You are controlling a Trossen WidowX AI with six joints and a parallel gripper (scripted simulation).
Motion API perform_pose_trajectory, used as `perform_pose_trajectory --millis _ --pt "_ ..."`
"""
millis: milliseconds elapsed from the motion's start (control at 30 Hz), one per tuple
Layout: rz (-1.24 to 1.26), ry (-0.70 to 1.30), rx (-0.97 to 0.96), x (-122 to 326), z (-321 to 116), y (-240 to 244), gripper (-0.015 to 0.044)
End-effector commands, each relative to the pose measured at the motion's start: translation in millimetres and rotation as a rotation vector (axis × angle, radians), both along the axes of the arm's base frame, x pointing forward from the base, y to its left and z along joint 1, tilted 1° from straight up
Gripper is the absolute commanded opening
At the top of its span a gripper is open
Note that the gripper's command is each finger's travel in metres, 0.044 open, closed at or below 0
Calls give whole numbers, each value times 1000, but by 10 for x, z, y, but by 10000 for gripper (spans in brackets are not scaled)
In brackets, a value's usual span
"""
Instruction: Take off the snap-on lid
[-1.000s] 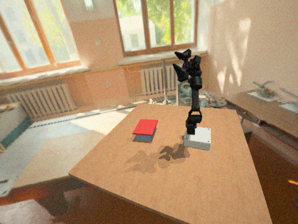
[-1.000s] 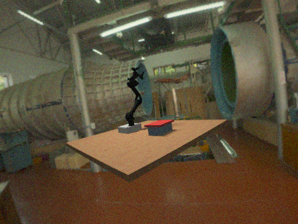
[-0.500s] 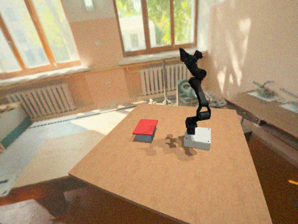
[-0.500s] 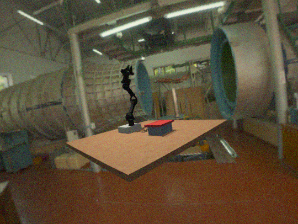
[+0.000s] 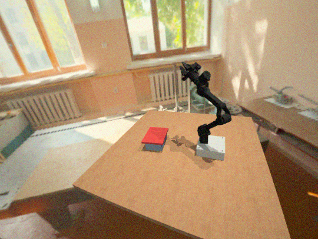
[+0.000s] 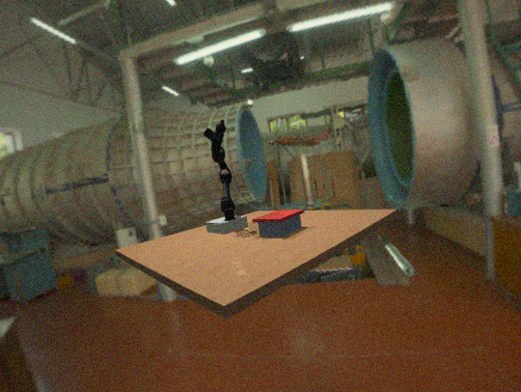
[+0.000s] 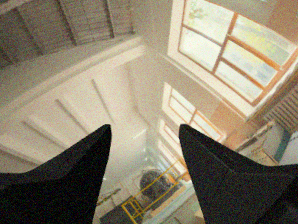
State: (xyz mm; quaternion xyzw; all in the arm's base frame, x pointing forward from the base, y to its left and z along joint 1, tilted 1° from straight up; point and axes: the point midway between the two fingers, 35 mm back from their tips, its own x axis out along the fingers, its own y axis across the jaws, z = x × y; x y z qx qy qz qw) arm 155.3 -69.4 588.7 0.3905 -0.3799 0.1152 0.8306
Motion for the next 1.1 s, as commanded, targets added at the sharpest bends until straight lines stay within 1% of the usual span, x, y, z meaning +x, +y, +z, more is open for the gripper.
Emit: perform_pose_trajectory --millis 0,200,267,300,533,600,767,867,933,1067 --pt "49 77 116 243 -266 -137 235" --pt "149 309 362 826 -1055 -268 235" --pt "158 336 385 882 -1149 -265 235" --pt "168 371 413 950 -1269 -258 235" --pt "233 705 612 1372 -2372 -23 235" --pt "236 737 626 1392 -2473 10 235" --pt "246 987 704 1446 -3237 288 235" --pt "238 1151 730 1384 -3705 475 235" --pt "235 1183 733 1364 -3792 510 235" --pt "211 1367 736 1198 -4275 701 235"
